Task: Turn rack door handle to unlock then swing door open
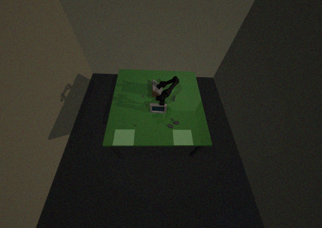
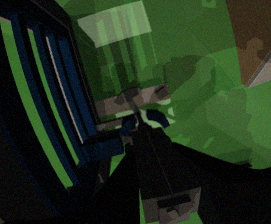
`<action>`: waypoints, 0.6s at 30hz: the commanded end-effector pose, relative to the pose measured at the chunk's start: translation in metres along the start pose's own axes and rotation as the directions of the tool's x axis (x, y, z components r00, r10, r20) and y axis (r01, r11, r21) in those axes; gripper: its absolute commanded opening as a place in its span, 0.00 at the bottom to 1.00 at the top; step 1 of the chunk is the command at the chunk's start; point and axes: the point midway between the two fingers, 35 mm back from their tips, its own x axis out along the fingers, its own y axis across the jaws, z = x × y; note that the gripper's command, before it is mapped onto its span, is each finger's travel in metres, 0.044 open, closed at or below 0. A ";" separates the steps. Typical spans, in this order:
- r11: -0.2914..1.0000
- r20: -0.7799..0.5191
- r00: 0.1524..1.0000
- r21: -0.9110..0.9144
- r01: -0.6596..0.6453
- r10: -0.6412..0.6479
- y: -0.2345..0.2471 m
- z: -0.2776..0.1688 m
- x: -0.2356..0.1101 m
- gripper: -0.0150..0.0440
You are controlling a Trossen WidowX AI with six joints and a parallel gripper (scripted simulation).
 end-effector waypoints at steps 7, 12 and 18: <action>0.984 -0.001 1.000 -0.180 0.001 -0.001 -0.008 0.005 0.000 0.29; 0.962 -0.001 1.000 -0.273 0.001 -0.002 -0.012 0.008 0.000 0.29; 0.927 -0.001 1.000 -0.374 0.001 -0.002 -0.018 0.013 0.000 0.29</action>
